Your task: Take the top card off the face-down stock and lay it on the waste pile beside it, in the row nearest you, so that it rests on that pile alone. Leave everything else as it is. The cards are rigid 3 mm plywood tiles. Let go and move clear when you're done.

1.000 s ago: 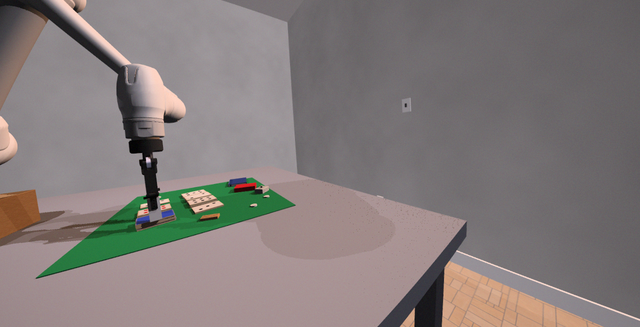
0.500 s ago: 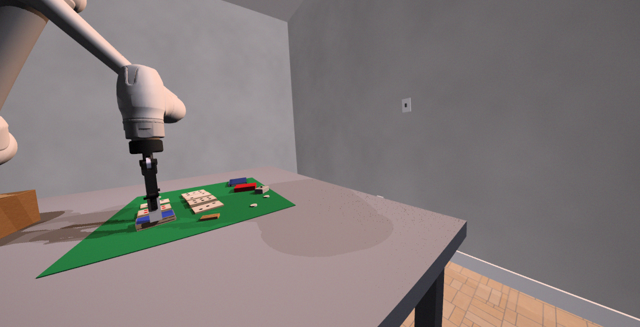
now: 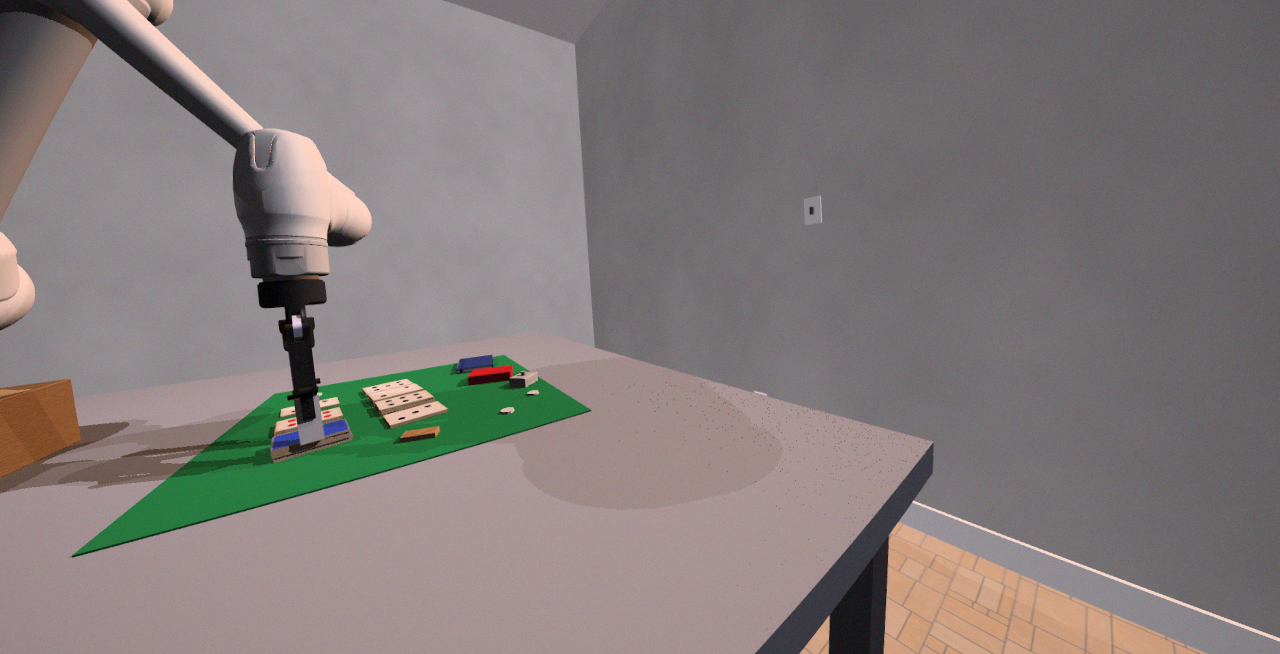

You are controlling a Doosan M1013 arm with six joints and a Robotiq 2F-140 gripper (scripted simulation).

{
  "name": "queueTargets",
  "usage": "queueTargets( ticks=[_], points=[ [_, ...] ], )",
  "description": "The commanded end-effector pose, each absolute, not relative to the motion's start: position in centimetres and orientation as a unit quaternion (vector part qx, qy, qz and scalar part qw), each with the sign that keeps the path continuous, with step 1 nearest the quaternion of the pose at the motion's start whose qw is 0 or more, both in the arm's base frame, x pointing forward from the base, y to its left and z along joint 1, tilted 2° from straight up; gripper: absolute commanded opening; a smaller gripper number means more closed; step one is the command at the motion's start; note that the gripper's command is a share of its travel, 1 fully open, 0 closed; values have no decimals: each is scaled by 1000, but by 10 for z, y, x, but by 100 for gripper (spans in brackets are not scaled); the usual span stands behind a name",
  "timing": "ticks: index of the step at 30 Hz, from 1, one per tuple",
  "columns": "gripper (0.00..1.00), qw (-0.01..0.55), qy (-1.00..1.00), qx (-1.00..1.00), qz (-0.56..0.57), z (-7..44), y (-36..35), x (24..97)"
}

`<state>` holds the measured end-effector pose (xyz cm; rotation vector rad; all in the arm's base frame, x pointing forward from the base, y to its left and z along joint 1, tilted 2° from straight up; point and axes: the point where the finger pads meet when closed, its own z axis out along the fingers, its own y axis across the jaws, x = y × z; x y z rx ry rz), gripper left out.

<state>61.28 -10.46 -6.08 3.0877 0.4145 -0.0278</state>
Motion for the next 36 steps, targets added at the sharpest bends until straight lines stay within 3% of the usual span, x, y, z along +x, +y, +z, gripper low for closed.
queueTargets(
  ticks=[1,36],
  points=[
    [43,13,133,991,-9,-61,-105,613],
    [43,13,133,991,-9,-50,-104,613]
  ],
)
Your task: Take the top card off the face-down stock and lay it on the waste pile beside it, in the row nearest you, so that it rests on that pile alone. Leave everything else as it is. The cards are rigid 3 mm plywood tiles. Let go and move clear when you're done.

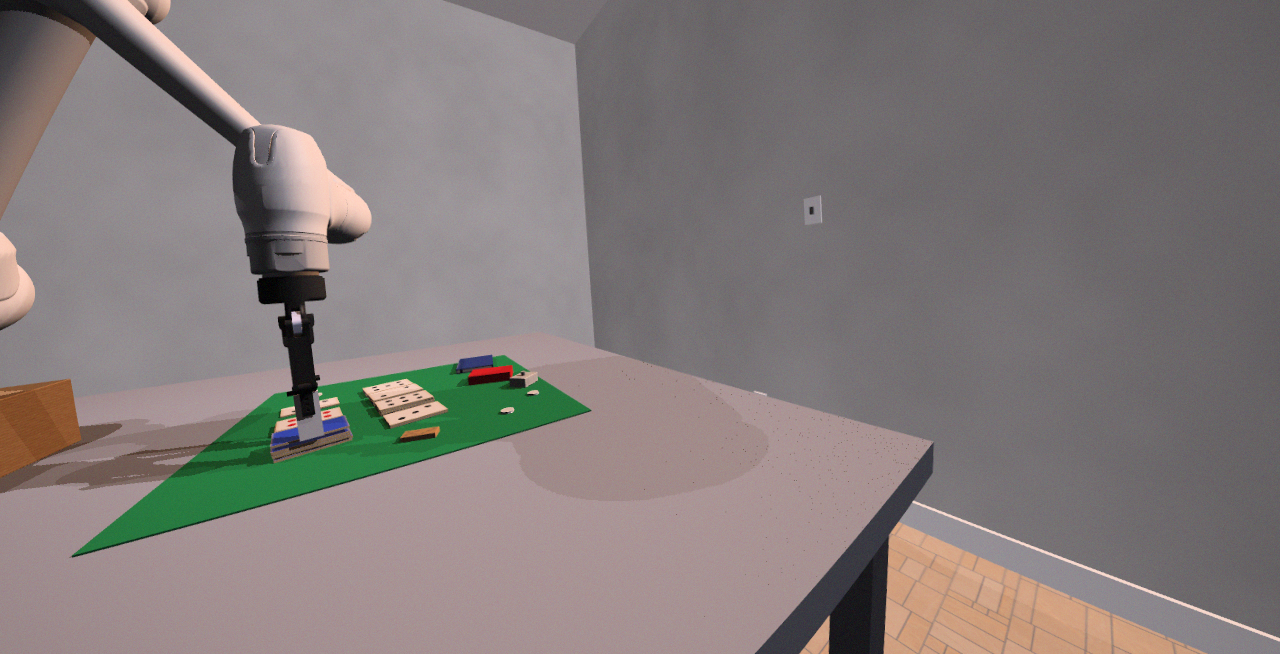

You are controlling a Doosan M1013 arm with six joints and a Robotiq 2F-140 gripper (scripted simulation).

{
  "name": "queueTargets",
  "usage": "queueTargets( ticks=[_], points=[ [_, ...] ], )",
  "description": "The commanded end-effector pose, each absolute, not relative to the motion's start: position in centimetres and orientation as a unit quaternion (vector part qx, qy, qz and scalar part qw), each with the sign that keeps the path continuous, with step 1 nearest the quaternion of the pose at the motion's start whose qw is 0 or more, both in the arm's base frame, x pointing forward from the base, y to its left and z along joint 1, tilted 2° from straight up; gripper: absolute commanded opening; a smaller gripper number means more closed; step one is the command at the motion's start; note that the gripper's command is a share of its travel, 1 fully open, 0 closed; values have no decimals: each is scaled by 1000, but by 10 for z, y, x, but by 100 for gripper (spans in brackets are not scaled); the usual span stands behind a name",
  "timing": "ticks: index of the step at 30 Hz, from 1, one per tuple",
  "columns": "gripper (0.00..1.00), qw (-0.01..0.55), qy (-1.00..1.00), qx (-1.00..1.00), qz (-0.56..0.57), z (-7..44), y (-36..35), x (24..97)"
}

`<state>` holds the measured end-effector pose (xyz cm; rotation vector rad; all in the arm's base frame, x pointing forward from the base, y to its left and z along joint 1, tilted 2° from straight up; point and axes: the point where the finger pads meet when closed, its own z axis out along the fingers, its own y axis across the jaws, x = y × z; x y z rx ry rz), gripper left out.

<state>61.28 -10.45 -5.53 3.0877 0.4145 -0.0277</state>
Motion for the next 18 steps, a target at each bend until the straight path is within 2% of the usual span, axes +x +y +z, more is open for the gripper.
queueTargets(
  ticks=[1,18],
  points=[
    [43,13,133,991,-9,-47,-104,613],
    [43,13,133,991,-9,-21,-103,613]
  ],
)
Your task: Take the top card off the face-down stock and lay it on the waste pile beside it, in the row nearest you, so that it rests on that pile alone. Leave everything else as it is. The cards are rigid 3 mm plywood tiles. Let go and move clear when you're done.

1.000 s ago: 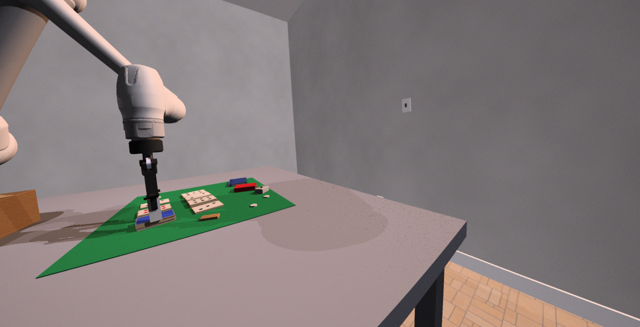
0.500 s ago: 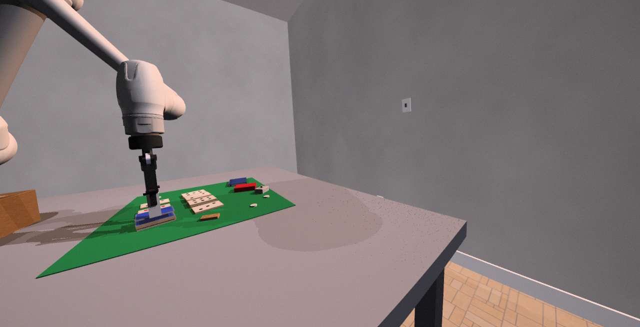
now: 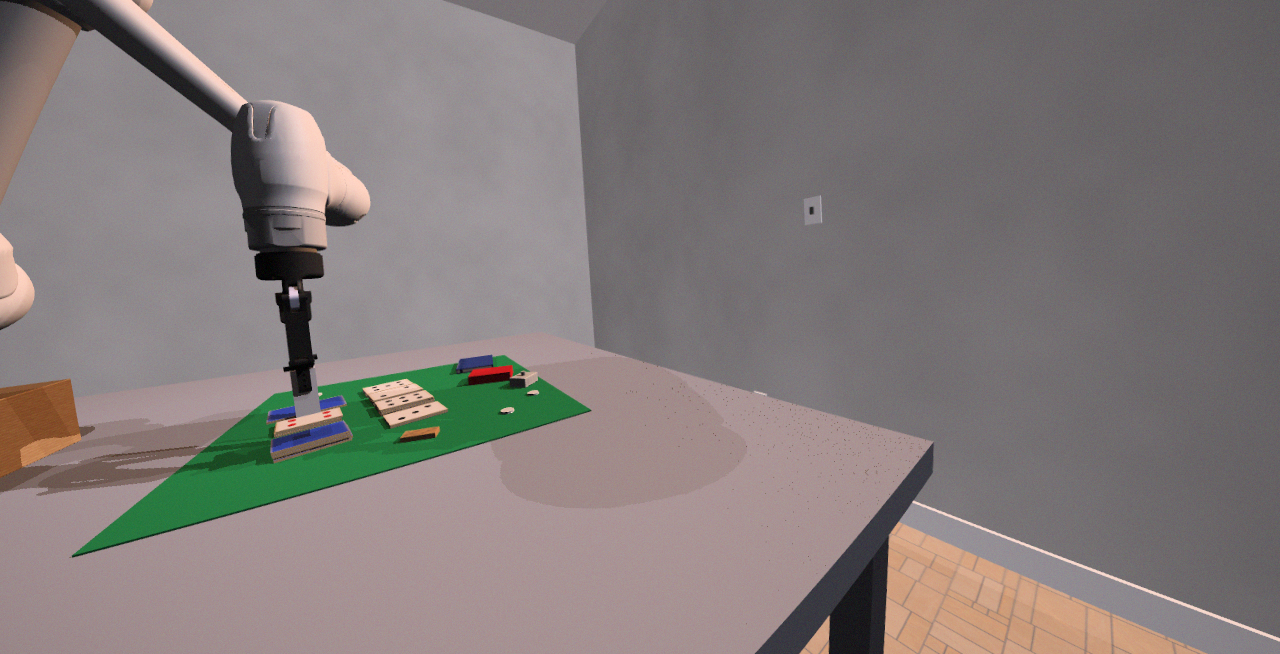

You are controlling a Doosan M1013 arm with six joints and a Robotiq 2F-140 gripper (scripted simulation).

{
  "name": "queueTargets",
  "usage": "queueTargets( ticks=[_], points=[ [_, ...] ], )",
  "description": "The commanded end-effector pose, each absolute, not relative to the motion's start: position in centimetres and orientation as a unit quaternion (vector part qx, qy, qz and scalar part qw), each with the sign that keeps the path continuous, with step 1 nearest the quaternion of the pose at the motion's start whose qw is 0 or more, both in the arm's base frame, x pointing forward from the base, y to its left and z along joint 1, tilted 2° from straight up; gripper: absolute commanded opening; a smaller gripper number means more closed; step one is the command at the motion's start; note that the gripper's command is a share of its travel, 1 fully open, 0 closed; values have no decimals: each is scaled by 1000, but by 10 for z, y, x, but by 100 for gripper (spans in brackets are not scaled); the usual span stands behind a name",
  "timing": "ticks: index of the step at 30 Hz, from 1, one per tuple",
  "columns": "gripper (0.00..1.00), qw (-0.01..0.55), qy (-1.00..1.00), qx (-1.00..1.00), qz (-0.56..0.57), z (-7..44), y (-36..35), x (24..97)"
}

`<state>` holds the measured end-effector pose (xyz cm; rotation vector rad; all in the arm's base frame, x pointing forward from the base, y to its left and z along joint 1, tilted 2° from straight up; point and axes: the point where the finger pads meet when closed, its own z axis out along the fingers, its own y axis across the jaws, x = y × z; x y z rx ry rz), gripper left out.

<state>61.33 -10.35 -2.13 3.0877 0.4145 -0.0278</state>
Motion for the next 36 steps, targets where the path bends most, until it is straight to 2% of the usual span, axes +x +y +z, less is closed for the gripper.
queueTargets(
  ticks=[1,15,36],
  points=[
    [43,13,133,991,-9,-21,-103,613],
    [43,13,133,991,-9,-21,-95,611],
    [43,13,132,991,-9,-23,-1,586]
  ],
)
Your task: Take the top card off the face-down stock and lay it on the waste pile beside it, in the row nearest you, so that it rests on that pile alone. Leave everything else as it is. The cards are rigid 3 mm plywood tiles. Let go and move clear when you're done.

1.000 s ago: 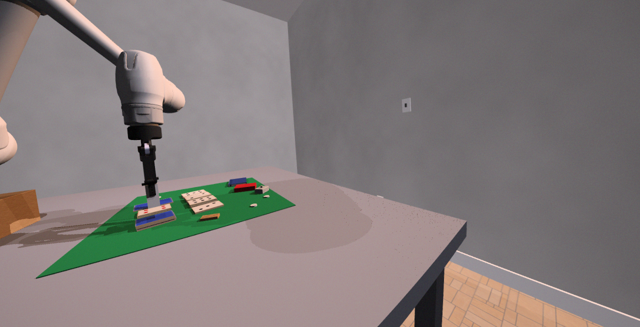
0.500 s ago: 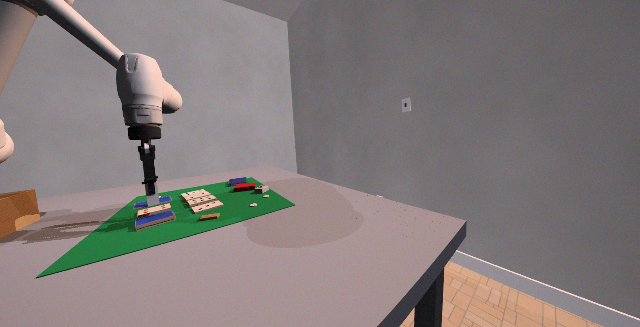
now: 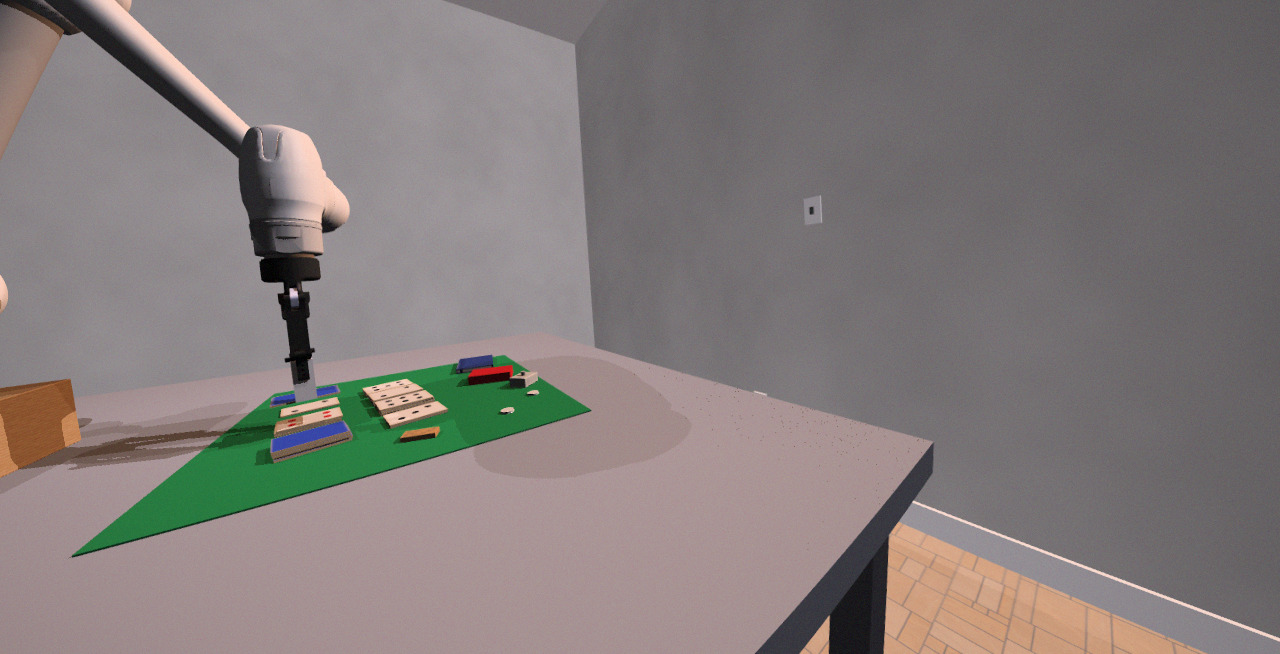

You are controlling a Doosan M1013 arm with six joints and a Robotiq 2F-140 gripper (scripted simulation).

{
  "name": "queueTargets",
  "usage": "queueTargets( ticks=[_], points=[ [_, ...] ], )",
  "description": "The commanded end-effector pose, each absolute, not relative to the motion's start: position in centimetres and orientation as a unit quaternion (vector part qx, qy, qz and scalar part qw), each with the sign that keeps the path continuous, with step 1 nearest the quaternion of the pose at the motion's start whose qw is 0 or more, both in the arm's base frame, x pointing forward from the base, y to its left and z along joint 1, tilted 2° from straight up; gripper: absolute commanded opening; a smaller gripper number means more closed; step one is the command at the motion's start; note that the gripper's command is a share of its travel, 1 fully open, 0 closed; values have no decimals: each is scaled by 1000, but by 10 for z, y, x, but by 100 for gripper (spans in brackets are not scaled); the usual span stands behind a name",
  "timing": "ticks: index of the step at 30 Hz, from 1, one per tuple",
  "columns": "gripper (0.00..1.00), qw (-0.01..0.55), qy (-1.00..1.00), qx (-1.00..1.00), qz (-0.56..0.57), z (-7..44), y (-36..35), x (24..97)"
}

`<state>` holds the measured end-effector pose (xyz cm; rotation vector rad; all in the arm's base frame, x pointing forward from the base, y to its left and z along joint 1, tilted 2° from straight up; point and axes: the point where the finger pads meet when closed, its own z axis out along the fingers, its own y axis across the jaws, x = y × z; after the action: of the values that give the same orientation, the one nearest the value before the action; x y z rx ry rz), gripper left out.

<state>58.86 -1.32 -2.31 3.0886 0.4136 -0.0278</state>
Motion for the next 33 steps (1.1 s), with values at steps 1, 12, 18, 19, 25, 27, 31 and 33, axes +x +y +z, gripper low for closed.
queueTargets(
  ticks=[1,12,18,19,25,27,31,33],
  points=[
    [43,13,132,991,-9,-23,3,585],
    [43,13,132,991,-9,-24,13,582],
    [43,13,132,991,-9,-24,13,582],
    [43,13,132,991,-9,-24,13,582],
    [43,13,132,991,-9,-24,13,582],
    [43,13,132,991,-9,-24,13,582],
    [43,13,132,991,-9,-26,13,582],
    [43,13,132,991,-9,-28,13,582]
  ],
)
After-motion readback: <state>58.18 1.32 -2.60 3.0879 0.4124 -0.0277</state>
